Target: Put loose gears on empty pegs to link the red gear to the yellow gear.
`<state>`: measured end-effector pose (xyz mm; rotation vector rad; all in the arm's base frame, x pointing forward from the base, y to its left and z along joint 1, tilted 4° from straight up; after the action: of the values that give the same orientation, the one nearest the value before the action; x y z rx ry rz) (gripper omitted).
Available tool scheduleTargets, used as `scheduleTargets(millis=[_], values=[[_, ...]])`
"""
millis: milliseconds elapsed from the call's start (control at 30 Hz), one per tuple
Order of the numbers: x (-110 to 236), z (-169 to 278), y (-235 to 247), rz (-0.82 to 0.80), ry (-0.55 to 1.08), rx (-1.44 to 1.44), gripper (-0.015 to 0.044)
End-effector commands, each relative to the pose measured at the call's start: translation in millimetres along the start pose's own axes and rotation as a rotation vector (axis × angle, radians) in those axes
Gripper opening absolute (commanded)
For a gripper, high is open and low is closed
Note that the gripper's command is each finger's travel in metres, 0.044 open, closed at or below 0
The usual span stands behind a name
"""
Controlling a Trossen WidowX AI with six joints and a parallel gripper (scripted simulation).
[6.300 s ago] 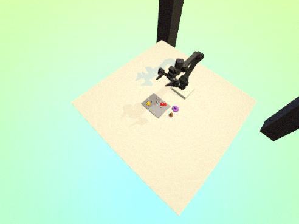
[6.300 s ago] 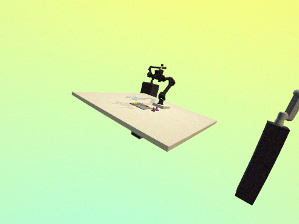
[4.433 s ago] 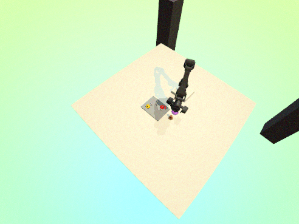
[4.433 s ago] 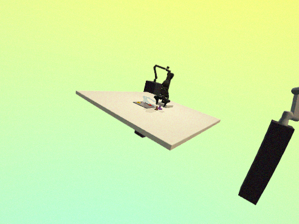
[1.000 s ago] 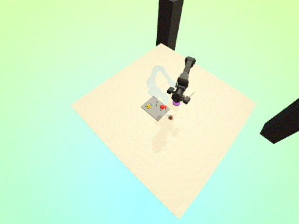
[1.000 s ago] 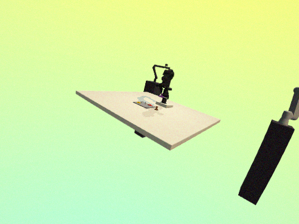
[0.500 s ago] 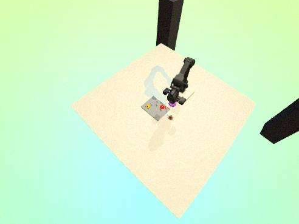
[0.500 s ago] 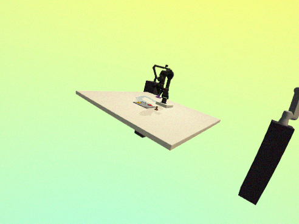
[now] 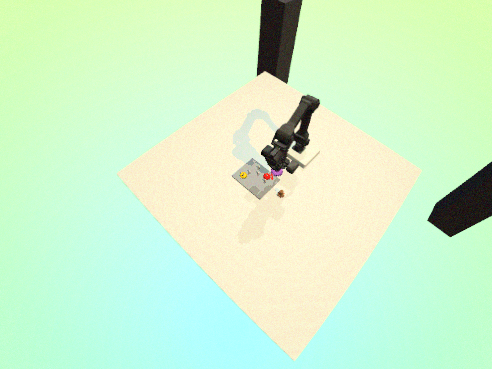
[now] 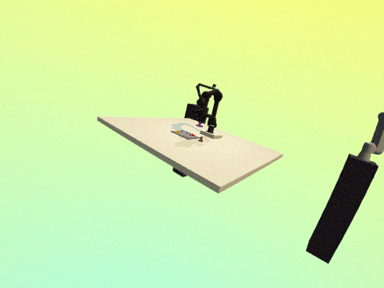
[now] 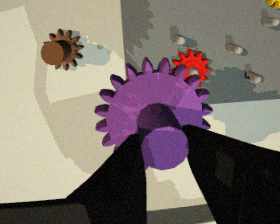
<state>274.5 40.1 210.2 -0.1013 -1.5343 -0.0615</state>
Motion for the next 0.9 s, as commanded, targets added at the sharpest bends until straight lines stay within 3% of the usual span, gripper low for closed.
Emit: scheduleTargets(millis=[0, 867], values=[[-4, -4, -8, 0.006, -0.001, -0.008, 0.0000], [-35, -29, -61, 0.007, -0.005, 0.017, 0.0000]])
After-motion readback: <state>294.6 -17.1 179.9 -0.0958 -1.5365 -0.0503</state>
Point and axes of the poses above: the point midway between the two fingers, 35 mm back from their tips, its own x axis back along the fingers, its own y axis across the jaws, z = x × y, the point moved 8 cm from there along x, back along the fingers, and after that the axes turned 11 degrees about -x, right-handed, at the moved point
